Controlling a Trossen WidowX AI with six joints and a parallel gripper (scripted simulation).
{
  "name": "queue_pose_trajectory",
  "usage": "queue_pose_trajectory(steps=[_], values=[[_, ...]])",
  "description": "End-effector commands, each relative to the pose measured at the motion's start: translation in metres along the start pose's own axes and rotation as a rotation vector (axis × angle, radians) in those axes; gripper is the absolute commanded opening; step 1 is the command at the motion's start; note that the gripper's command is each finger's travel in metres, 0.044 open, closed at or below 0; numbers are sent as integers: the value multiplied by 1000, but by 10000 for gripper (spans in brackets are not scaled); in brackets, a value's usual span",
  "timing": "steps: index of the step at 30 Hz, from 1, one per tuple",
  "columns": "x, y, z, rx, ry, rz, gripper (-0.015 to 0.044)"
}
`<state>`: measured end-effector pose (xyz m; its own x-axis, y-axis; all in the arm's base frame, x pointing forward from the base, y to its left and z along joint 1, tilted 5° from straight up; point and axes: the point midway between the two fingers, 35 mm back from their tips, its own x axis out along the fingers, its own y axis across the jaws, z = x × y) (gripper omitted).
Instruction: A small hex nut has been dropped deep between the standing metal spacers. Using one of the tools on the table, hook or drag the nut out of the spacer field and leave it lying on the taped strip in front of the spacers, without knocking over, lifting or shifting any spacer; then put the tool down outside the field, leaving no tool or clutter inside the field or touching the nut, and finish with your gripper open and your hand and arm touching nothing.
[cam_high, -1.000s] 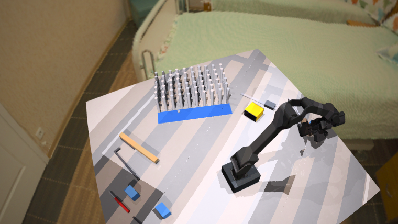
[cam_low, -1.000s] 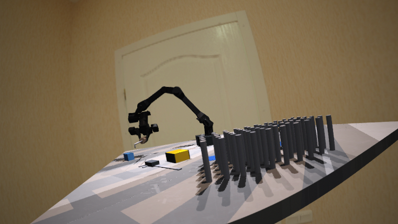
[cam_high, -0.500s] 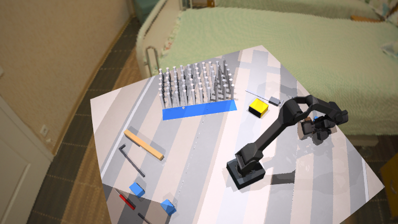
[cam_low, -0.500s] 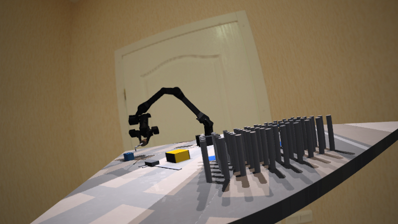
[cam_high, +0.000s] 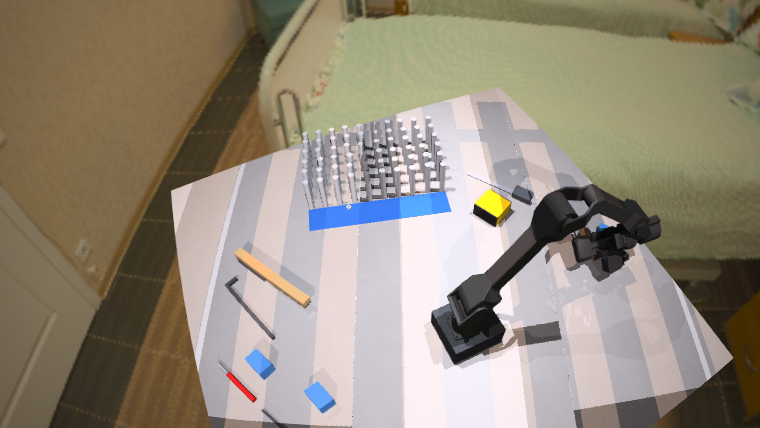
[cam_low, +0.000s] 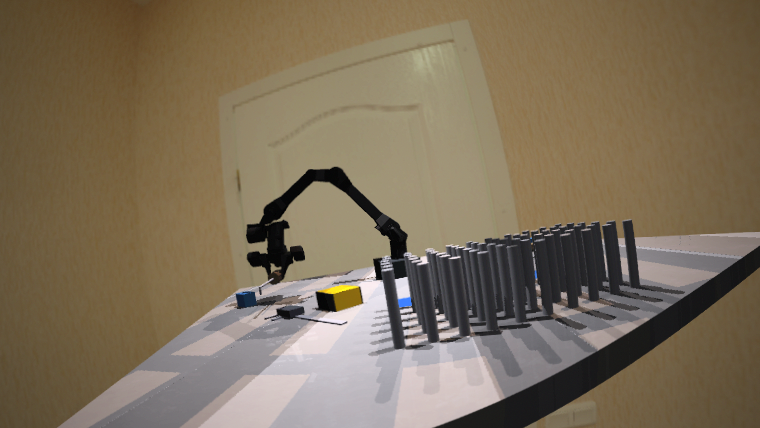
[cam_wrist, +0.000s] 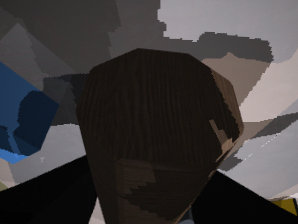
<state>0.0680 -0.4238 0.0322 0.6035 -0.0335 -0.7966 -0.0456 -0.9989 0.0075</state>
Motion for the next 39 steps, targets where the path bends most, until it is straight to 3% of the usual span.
queue_pose_trajectory(steps=[1,39], values=[[5,-2,2,9,9,-4,0],[35,-9,22,10,9,-5,0]])
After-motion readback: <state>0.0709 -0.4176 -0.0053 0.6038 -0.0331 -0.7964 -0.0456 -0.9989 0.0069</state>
